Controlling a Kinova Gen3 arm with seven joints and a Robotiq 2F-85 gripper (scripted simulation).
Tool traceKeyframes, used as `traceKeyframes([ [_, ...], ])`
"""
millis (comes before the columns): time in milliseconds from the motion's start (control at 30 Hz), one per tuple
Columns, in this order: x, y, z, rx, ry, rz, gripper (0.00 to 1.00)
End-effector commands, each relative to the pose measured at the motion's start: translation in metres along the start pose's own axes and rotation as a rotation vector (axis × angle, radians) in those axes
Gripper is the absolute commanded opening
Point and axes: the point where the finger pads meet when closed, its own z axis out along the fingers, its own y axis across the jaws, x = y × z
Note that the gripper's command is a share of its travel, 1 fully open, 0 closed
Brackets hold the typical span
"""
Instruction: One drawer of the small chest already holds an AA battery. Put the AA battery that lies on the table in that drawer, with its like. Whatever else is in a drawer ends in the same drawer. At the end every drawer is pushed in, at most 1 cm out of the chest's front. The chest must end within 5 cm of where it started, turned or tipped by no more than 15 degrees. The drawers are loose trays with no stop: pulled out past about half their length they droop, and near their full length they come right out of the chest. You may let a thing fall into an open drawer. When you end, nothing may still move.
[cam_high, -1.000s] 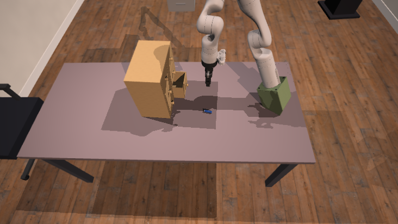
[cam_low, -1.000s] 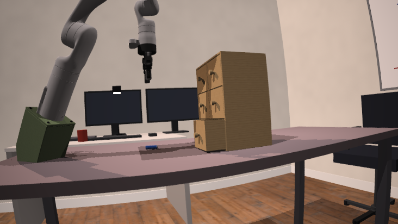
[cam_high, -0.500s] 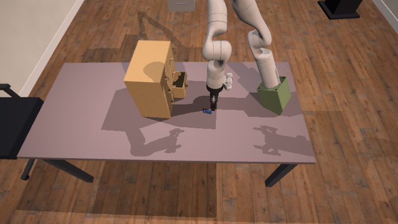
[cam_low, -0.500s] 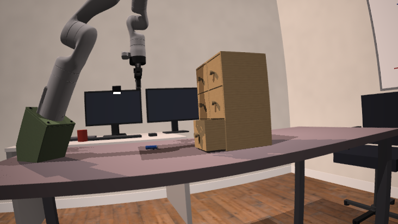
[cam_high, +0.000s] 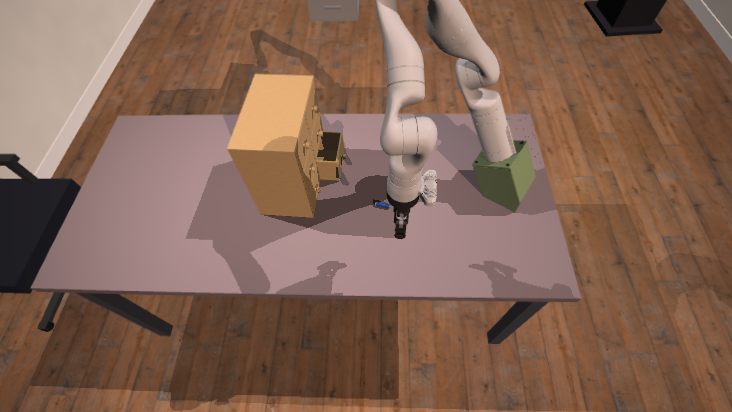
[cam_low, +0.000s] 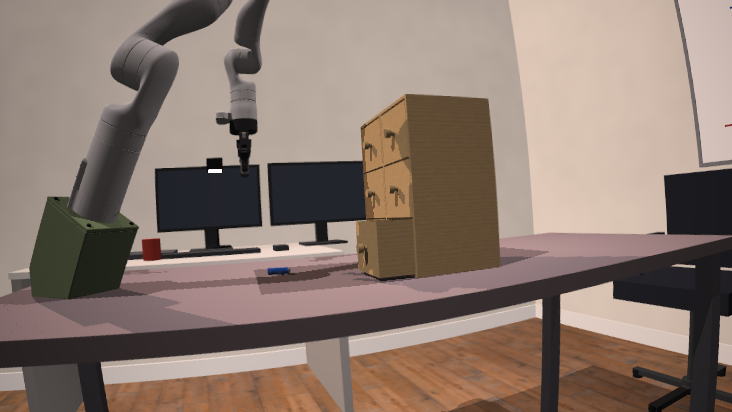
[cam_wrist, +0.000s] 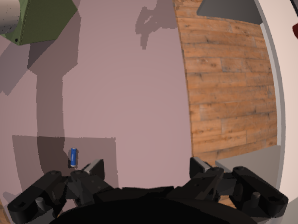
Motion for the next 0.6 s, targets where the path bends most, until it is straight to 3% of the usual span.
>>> traceKeyframes([
  [0, 0.0036, 0.0044, 0.0050, 0.009, 0.001, -0.008, 1.00],
  [567, 0.0031, 0.0062, 0.0066, 0.010, -0.017, -0.008, 1.00],
])
